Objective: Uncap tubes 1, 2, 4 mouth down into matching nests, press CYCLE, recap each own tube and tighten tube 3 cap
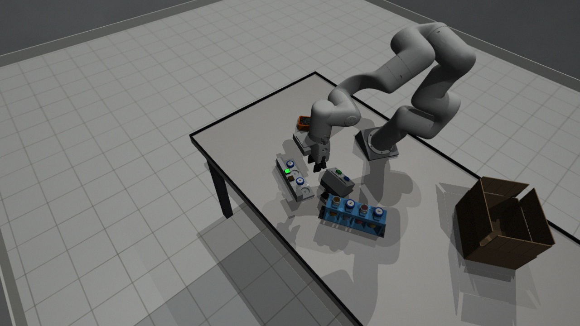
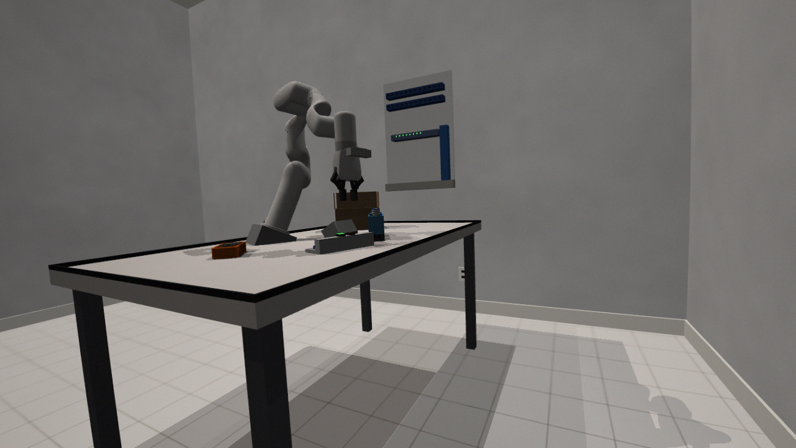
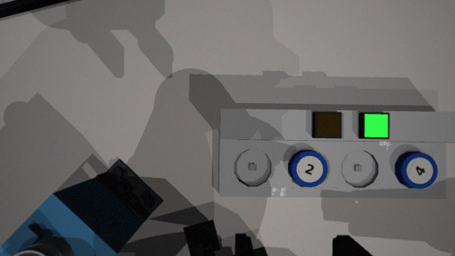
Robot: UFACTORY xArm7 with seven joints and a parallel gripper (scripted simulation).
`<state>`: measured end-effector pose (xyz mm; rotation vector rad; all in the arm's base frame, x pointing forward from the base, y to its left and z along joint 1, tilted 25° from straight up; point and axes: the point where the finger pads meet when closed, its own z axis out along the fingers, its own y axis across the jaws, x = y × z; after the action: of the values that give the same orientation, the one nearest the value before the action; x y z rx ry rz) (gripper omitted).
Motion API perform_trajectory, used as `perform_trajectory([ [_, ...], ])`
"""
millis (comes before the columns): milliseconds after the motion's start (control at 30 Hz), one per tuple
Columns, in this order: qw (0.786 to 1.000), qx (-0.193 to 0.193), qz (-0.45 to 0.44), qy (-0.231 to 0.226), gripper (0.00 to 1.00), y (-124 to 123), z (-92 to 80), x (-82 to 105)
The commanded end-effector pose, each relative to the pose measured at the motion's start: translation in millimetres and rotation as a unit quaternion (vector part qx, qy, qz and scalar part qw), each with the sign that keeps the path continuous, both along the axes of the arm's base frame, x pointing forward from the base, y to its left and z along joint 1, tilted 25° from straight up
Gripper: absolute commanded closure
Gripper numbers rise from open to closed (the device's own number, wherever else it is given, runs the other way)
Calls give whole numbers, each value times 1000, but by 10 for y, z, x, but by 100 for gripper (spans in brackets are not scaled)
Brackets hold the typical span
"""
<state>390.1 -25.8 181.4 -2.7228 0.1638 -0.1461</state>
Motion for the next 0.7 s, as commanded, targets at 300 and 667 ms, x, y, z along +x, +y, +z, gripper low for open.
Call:
perform_trajectory([
  [300,1000,7,4,3,54,-494,-201,274],
  [667,1000,7,4,3,54,-434,-337,291],
])
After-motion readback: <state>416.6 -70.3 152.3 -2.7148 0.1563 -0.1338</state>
